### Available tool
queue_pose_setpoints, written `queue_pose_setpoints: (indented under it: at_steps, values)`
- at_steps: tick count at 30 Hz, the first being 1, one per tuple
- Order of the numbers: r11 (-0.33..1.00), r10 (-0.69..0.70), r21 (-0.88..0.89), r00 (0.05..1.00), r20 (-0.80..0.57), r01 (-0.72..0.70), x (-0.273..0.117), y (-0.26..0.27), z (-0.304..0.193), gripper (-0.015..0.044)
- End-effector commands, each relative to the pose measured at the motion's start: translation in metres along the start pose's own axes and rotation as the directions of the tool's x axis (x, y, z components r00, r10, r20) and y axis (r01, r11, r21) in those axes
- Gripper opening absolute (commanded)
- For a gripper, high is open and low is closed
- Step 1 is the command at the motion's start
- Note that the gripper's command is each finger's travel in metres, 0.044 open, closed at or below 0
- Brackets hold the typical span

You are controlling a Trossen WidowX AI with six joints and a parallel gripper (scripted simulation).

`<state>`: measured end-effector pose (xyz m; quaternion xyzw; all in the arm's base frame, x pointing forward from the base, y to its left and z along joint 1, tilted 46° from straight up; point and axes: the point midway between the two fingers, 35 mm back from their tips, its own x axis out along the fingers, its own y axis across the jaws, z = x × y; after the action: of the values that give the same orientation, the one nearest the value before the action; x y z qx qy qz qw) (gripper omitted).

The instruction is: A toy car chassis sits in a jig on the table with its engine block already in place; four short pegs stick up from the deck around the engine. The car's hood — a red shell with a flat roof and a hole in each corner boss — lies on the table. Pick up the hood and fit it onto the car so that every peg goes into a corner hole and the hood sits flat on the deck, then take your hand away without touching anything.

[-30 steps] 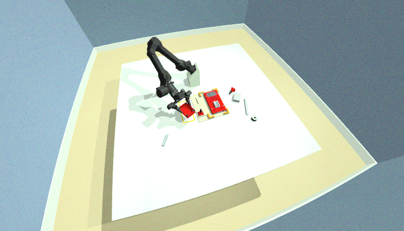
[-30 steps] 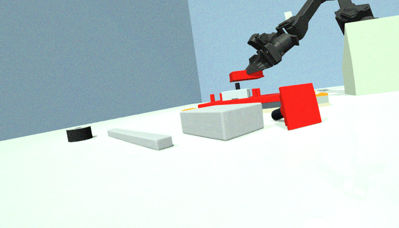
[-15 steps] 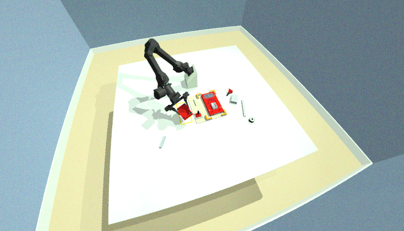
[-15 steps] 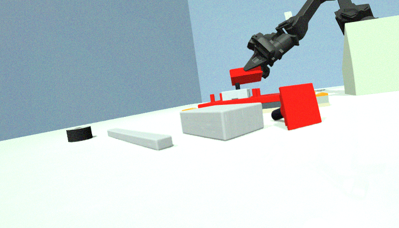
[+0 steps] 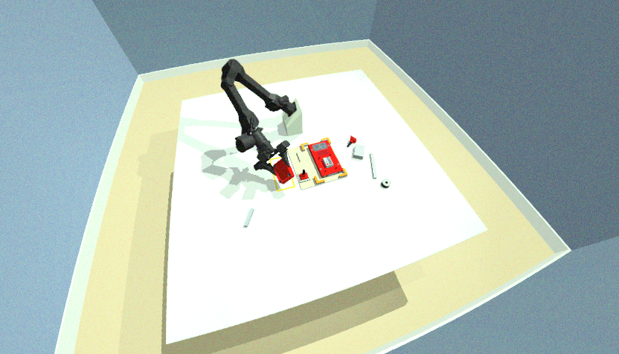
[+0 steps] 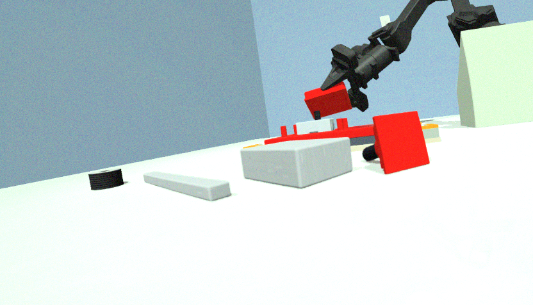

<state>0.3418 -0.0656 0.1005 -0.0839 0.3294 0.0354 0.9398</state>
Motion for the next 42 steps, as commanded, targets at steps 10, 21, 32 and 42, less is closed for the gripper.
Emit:
queue_pose_setpoints:
  at_steps: [10,21,32,42]
  values:
    - [0.939,-0.001,0.345,1.0,0.002,0.0,0.0002,-0.0001,0.0001,0.0]
    - [0.786,-0.001,0.618,1.0,0.002,-0.001,0.0002,-0.0001,0.0001,0.0]
    - [0.574,-0.001,0.819,1.0,0.002,-0.001,0.0002,-0.0001,0.0,0.0]
    - [0.355,-0.001,0.935,1.0,0.002,-0.001,0.0007,-0.0016,-0.0015,0.0]
